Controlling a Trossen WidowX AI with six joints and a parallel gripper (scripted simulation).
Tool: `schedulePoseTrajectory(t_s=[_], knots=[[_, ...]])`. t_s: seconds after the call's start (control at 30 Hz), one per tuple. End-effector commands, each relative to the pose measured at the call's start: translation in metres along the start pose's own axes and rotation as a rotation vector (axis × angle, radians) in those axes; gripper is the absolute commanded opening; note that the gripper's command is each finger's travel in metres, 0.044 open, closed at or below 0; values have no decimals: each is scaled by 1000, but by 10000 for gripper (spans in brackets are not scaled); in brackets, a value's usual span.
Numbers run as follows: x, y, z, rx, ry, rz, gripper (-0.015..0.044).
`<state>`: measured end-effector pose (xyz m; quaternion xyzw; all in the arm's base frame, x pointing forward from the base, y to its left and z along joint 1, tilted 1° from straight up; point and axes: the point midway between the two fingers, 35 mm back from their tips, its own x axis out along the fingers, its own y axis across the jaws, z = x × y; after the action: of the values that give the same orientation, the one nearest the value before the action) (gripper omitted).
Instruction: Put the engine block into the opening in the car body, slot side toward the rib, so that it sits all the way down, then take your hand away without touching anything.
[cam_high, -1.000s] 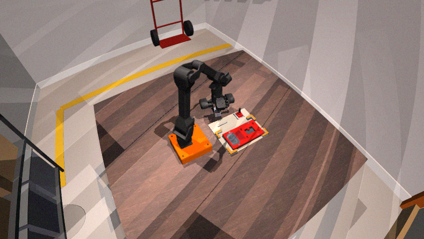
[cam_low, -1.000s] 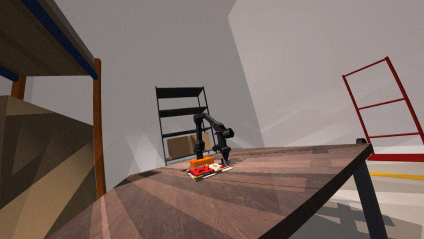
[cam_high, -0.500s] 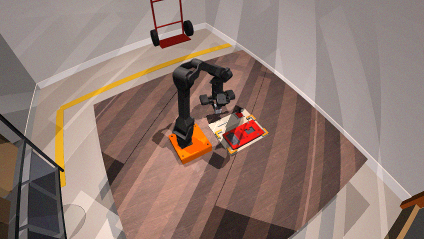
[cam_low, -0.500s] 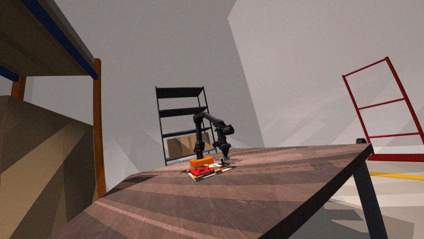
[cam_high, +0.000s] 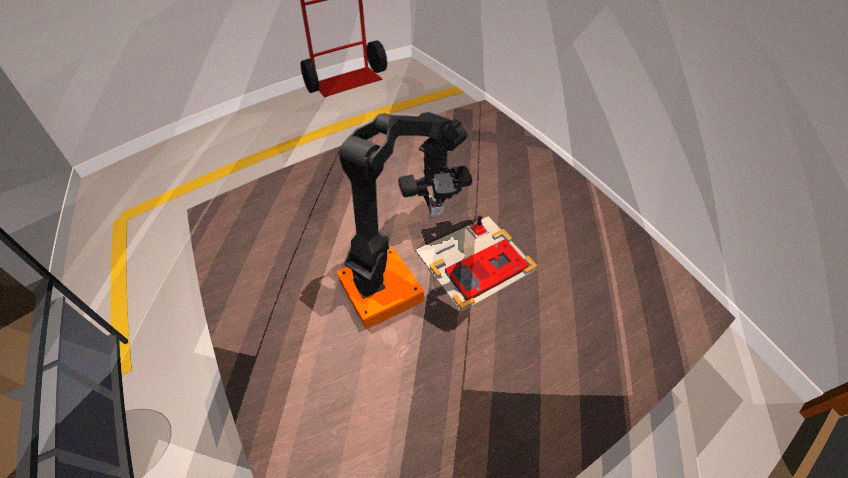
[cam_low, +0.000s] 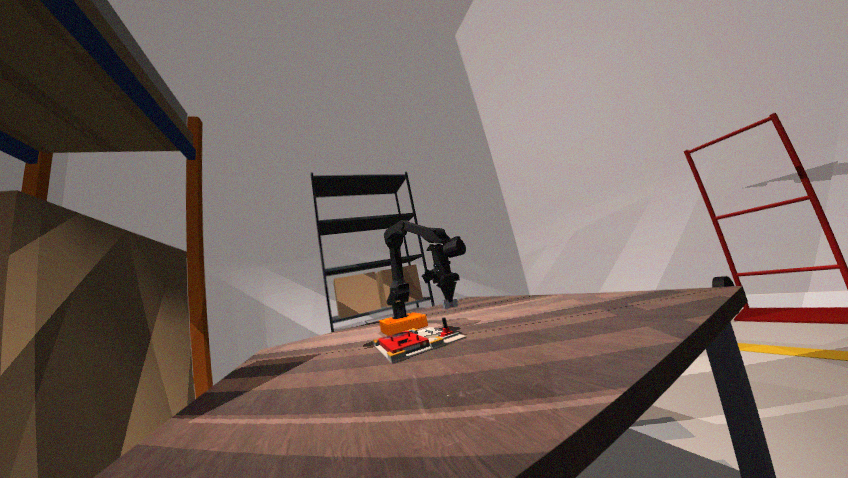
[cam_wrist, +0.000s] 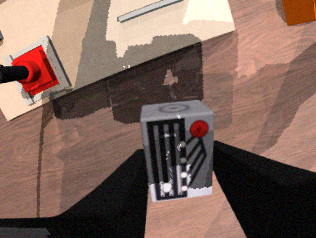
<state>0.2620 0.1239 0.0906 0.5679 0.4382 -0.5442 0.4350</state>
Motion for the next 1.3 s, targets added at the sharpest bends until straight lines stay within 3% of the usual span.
schedulePoseTrajectory(t_s=[0.0, 0.43, 1.27], knots=[[-18, -1, 0, -3, 12, 7, 0], [-52, -6, 4, -3, 11, 6, 0], [-33, 43, 39, -489, 6, 13, 0]])
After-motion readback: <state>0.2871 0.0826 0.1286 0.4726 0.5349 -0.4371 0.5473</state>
